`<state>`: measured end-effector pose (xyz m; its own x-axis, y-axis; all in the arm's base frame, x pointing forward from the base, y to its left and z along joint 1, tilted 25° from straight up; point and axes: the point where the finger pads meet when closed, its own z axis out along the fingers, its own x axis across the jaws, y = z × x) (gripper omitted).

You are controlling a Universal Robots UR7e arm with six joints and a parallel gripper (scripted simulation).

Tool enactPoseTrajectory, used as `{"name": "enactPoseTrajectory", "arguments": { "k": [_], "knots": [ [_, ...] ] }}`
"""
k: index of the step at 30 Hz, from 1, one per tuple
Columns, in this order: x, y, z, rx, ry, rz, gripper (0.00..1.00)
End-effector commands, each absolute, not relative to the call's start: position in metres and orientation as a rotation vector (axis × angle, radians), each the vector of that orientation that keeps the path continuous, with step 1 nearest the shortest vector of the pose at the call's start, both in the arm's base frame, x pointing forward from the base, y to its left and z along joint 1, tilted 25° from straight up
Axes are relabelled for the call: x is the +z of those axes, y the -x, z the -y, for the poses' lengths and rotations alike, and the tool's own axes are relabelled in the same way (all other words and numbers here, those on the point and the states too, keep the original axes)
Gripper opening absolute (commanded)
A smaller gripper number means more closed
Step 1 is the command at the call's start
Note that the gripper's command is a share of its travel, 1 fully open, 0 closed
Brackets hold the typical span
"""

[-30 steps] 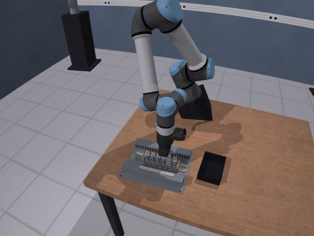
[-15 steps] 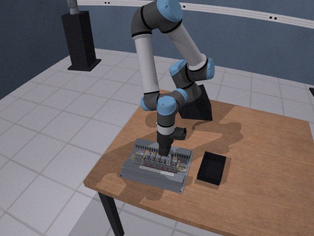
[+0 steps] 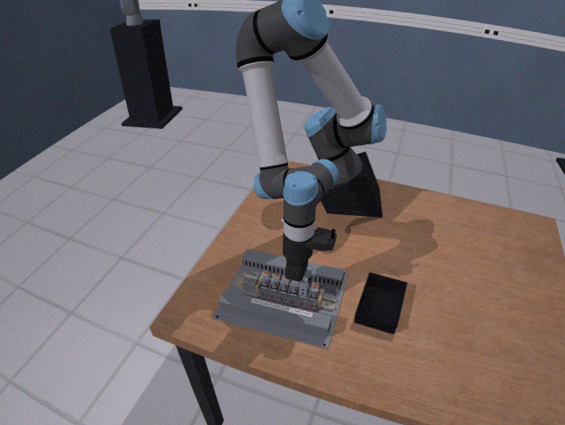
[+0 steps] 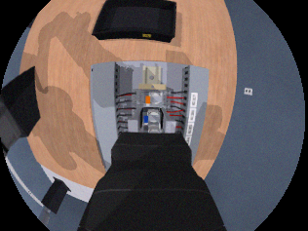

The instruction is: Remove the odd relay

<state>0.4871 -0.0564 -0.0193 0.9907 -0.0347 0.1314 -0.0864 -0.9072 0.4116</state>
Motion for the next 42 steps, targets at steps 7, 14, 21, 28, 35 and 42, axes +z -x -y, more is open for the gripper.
{"name": "enactPoseTrajectory", "arguments": {
  "k": [7, 14, 21, 28, 35, 42],
  "knots": [
    [-0.0182, -0.4875, 0.0558, 0.193, -2.706, 0.083, 0.00],
    [-0.0181, -0.4869, 0.0557, 0.216, -2.704, 0.078, 0.00],
    [-0.0181, -0.4869, 0.0557, 0.220, -2.704, 0.078, 0.00],
    [-0.0185, -0.4874, 0.0559, 0.179, -2.708, 0.087, 0.00],
    [-0.0185, -0.4876, 0.0559, 0.148, -2.710, 0.093, 0.00],
    [-0.0185, -0.4879, 0.0560, 0.139, -2.710, 0.095, 0.00]
  ]
}}
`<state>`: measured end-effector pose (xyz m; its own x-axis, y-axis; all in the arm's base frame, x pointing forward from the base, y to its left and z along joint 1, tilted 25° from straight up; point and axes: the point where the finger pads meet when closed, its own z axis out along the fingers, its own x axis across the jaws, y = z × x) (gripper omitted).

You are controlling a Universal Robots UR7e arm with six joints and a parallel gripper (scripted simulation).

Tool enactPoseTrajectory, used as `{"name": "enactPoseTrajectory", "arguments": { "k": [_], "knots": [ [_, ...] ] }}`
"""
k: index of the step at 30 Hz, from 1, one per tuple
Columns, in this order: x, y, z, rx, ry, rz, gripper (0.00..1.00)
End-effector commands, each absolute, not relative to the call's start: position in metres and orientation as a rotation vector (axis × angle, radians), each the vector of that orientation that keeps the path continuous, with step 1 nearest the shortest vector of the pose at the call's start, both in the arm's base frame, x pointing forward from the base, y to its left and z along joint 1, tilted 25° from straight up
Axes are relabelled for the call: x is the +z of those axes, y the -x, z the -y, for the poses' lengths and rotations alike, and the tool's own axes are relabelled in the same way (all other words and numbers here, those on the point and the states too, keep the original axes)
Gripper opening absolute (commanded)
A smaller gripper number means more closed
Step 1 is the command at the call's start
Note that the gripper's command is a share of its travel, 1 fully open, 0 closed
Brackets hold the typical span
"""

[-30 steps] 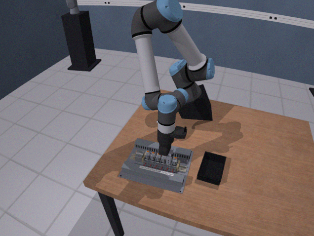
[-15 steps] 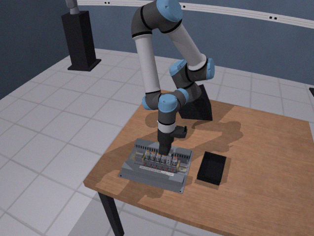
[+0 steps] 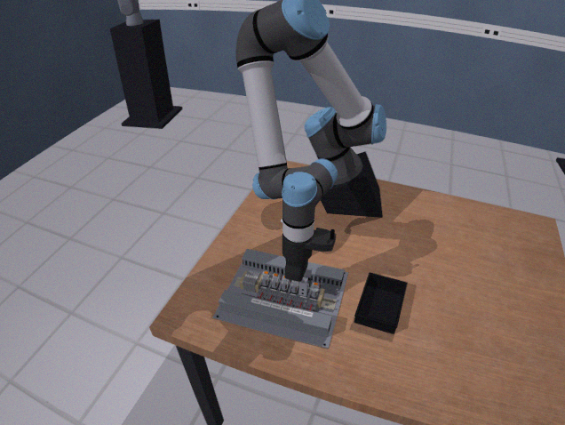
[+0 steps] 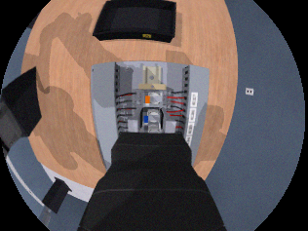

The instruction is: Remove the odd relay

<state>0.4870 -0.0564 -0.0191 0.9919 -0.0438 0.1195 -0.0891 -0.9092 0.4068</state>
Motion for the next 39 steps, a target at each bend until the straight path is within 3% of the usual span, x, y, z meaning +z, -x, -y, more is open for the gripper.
{"name": "enactPoseTrajectory", "arguments": {
  "k": [1, 39],
  "knots": [
    [-0.0185, -0.4880, 0.0560, 0.134, -2.710, 0.096, 0.00],
    [-0.0181, -0.4903, 0.0560, 0.037, -2.715, 0.116, 0.00]
  ]
}}
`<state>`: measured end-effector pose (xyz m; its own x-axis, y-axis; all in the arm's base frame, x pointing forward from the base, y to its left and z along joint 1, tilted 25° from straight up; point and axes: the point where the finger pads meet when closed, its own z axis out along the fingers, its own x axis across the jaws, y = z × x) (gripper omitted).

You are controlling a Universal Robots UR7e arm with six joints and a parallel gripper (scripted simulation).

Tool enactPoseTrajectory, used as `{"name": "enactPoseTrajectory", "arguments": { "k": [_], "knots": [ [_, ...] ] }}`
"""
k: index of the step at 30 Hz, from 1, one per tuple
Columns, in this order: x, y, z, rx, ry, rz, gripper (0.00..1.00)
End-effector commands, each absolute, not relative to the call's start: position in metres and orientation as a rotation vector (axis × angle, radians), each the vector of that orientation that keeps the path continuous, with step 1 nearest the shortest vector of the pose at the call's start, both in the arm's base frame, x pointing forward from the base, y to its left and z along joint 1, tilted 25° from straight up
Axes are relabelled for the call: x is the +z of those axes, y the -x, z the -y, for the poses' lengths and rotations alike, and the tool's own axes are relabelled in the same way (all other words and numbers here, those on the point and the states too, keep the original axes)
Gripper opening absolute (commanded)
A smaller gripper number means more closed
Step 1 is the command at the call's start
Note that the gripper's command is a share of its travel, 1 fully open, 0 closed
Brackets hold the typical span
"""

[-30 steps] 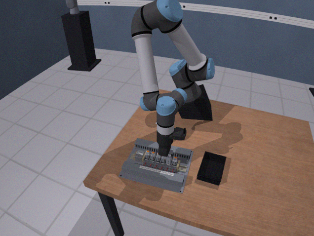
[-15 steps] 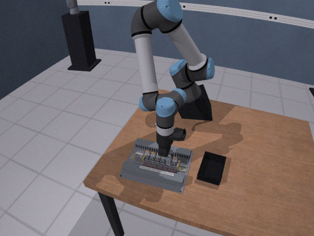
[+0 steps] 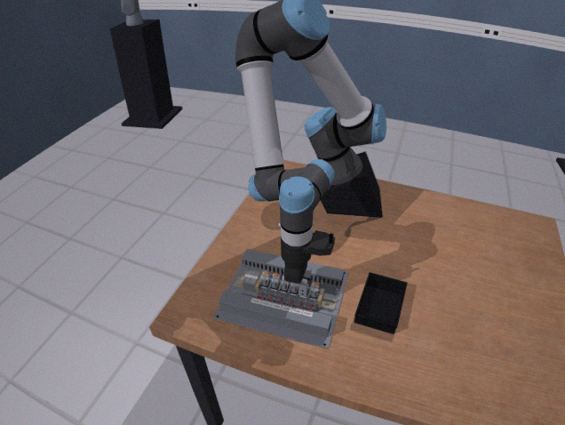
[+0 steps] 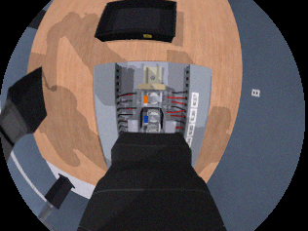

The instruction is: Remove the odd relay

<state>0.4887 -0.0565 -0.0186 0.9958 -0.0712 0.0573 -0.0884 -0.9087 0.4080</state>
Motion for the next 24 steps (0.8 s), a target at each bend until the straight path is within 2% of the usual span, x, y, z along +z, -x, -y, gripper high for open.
{"name": "enactPoseTrajectory", "arguments": {
  "k": [1, 24],
  "knots": [
    [-0.0181, -0.4904, 0.0560, 0.034, -2.715, 0.117, 0.00],
    [-0.0178, -0.4913, 0.0560, -0.007, -2.717, 0.126, 0.00]
  ]
}}
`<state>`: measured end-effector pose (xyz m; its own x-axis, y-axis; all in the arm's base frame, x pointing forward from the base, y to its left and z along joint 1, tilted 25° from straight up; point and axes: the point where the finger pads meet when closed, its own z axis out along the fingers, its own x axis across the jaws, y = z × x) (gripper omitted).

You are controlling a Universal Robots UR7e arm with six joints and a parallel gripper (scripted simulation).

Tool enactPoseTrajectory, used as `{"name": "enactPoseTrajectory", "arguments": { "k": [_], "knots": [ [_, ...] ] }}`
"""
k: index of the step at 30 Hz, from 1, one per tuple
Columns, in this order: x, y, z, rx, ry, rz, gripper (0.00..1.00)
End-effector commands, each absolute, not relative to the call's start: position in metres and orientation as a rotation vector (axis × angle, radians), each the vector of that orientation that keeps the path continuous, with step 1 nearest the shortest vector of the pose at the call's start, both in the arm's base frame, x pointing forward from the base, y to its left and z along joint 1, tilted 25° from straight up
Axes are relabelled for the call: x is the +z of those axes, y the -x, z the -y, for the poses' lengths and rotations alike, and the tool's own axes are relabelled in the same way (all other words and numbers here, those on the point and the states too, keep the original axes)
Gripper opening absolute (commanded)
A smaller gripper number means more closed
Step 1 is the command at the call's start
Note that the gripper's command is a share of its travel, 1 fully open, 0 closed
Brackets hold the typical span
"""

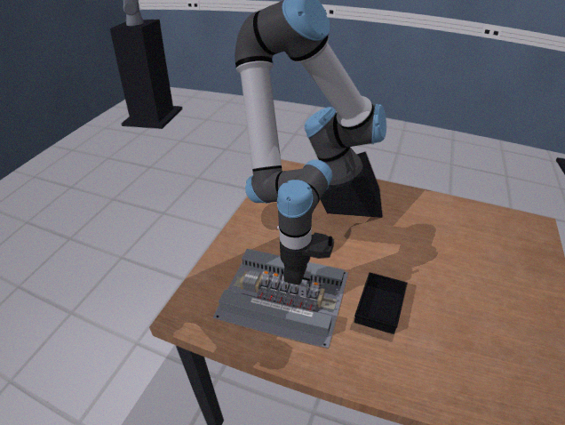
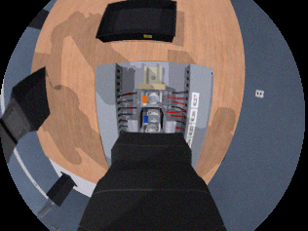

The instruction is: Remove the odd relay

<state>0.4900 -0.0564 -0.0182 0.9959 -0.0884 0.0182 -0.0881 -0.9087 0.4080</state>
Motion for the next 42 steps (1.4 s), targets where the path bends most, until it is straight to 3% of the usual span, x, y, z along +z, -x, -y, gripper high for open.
{"name": "enactPoseTrajectory", "arguments": {
  "k": [1, 42],
  "knots": [
    [-0.0178, -0.4913, 0.0560, -0.007, -2.717, 0.126, 0.00],
    [-0.0171, -0.4920, 0.0558, -0.041, -2.717, 0.133, 0.00]
  ]
}}
